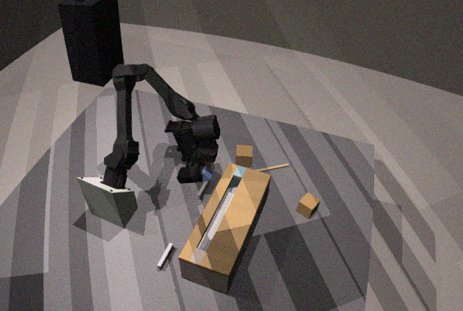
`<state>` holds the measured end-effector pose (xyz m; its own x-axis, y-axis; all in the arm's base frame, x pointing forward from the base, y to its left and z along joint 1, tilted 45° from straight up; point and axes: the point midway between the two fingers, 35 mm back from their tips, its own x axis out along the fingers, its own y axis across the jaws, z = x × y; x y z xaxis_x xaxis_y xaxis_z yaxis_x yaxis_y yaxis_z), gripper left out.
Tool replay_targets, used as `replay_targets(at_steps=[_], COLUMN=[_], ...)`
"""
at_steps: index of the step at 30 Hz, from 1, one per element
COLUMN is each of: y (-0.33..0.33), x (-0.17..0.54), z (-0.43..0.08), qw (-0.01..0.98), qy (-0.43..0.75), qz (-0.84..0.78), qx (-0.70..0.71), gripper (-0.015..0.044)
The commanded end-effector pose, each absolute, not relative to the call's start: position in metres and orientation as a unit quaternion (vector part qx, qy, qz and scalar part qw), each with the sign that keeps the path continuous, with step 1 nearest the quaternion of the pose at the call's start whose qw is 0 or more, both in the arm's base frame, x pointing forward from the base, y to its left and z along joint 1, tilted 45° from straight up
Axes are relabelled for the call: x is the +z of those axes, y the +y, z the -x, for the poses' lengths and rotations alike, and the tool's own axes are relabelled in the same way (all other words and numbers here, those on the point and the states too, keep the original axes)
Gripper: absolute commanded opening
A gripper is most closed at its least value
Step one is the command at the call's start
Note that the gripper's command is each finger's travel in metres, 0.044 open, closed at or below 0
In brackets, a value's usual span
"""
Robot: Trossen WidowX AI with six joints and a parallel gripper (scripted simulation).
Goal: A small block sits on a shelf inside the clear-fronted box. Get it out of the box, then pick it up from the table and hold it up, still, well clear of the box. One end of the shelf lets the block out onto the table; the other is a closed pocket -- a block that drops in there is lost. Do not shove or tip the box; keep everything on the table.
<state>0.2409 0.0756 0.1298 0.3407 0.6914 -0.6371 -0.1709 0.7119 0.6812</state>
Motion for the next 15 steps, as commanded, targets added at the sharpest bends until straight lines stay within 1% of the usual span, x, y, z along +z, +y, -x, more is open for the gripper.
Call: replay_targets(at_steps=[1,15], y=[0.071,0.06], x=[0.132,0.136], z=[-0.24,-0.233], qw=[0.745,0.604], qy=[0.525,0.564], qz=[-0.342,-0.557], qx=[0.229,0.08], gripper=[0.0,0.0])
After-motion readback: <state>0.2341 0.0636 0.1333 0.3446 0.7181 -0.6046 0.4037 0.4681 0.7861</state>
